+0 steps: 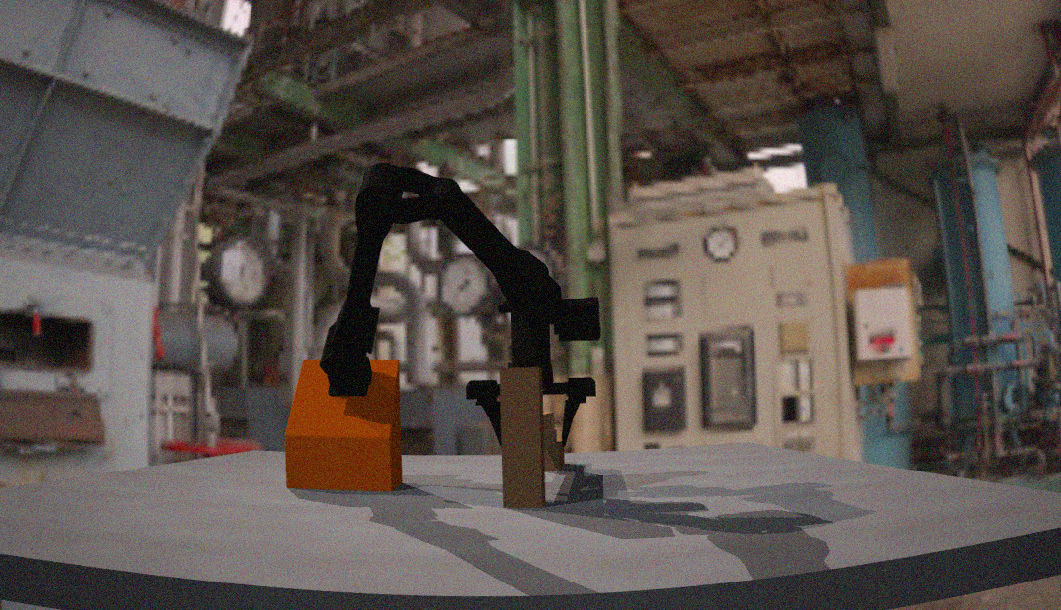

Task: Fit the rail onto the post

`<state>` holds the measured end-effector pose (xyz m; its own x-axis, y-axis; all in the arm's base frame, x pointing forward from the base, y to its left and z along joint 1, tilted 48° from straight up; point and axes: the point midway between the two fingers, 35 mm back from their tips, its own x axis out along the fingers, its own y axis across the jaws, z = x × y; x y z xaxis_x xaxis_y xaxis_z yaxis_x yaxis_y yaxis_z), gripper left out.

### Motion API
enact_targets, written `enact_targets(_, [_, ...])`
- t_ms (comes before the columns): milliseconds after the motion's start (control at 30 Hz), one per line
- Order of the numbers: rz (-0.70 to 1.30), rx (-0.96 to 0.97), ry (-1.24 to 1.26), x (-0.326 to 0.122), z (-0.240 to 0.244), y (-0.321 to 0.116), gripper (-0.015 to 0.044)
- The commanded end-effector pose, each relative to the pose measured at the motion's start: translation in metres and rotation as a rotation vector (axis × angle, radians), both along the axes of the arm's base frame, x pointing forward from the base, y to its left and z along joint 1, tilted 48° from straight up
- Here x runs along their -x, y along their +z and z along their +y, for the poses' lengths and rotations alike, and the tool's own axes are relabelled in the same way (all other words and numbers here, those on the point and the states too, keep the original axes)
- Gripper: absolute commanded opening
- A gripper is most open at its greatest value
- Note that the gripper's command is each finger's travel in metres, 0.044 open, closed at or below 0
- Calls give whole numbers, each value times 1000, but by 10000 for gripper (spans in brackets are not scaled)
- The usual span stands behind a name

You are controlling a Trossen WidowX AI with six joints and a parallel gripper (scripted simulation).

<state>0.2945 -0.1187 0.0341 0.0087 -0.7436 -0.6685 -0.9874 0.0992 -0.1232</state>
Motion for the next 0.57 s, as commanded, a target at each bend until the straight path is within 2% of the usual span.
enact_targets(0, [-1,-1,0,-2,9,-1,440])
enact_targets(133, [-1,1,3,-4,42,-2,440])
enact_targets(533, [-1,1,3,-4,42,-2,440])
